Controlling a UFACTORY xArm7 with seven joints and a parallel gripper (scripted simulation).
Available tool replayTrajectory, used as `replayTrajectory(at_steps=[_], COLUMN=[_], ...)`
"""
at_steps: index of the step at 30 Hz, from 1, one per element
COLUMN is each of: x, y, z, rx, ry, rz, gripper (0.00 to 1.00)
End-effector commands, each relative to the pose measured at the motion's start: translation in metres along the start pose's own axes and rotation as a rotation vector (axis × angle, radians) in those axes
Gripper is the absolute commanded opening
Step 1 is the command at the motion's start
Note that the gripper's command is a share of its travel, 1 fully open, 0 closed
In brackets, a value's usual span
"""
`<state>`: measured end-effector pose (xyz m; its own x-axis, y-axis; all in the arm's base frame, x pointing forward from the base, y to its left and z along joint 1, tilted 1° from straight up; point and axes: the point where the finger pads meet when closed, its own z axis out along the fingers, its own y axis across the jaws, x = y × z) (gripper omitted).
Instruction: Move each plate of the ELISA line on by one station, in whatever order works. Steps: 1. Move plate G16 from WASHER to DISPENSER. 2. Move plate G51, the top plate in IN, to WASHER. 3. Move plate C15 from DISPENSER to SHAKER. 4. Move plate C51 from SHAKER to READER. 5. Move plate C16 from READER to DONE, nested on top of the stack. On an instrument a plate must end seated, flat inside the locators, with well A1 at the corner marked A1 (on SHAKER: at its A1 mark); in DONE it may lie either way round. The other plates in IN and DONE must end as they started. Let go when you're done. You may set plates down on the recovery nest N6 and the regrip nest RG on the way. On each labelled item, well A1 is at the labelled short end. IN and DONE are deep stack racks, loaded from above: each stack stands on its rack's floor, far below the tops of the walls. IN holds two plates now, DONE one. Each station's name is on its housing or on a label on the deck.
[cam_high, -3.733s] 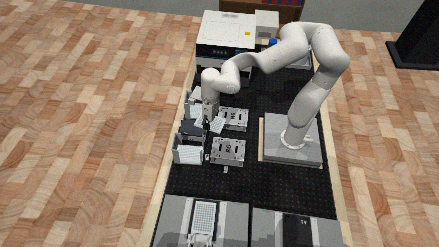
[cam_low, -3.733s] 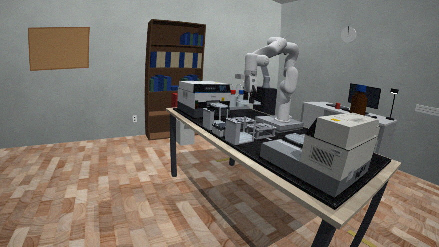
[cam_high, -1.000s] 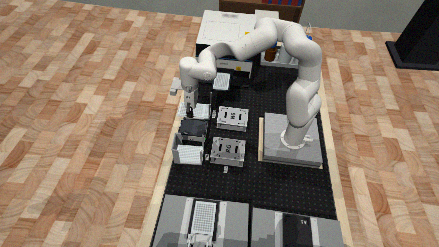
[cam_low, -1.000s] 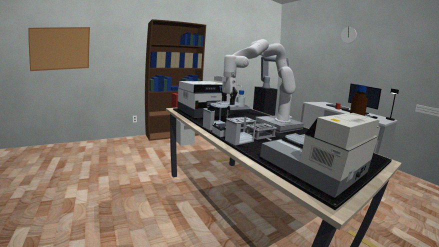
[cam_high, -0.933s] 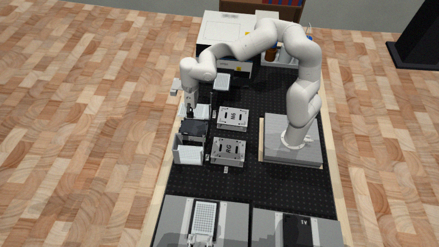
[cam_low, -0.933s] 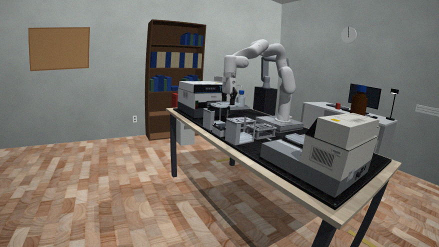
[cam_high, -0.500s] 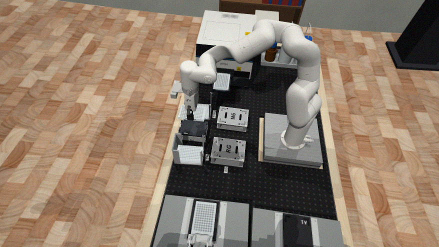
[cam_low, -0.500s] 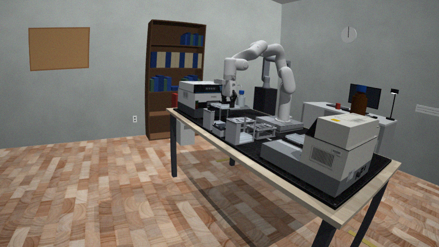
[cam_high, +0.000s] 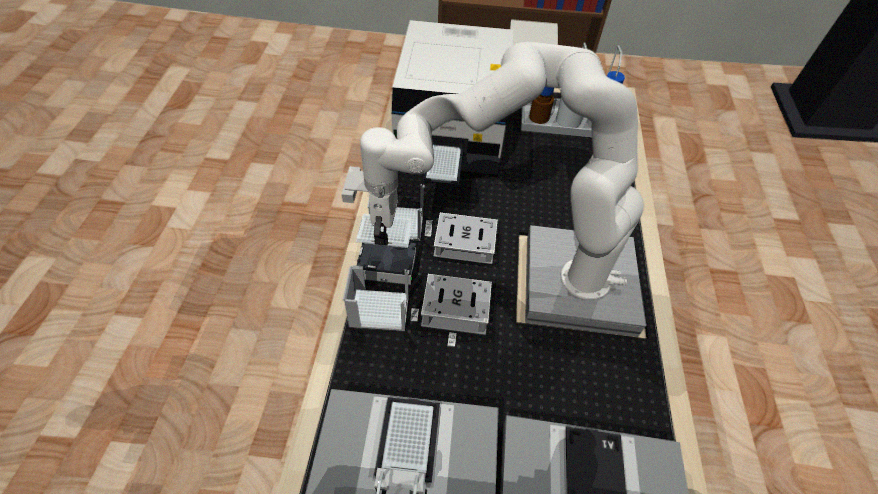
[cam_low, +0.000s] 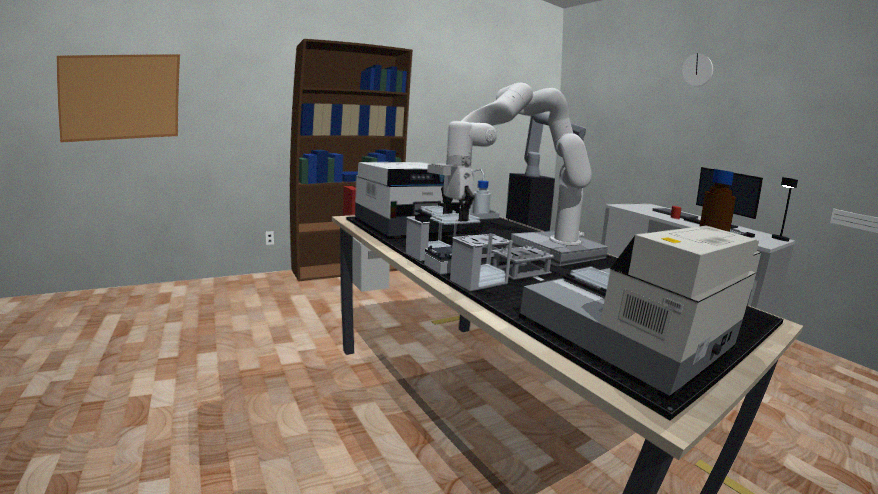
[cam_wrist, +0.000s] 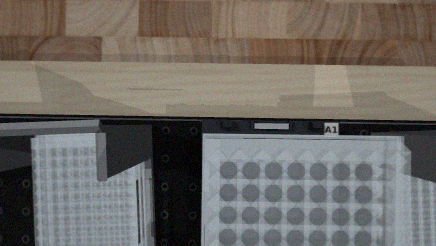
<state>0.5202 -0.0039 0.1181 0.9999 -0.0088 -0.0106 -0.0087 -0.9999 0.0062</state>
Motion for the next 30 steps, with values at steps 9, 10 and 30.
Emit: replayTrajectory(at_steps=[9,10,30], x=[0.002,0.002,0.002], y=[0.000,0.000,0.000], z=[0.012,0.014,0.038], rx=[-0.001,-0.001,-0.001], ry=[0.006,0.006,0.006], rz=[0.000,0.000,0.000], gripper=[0.00,0.00,0.00])
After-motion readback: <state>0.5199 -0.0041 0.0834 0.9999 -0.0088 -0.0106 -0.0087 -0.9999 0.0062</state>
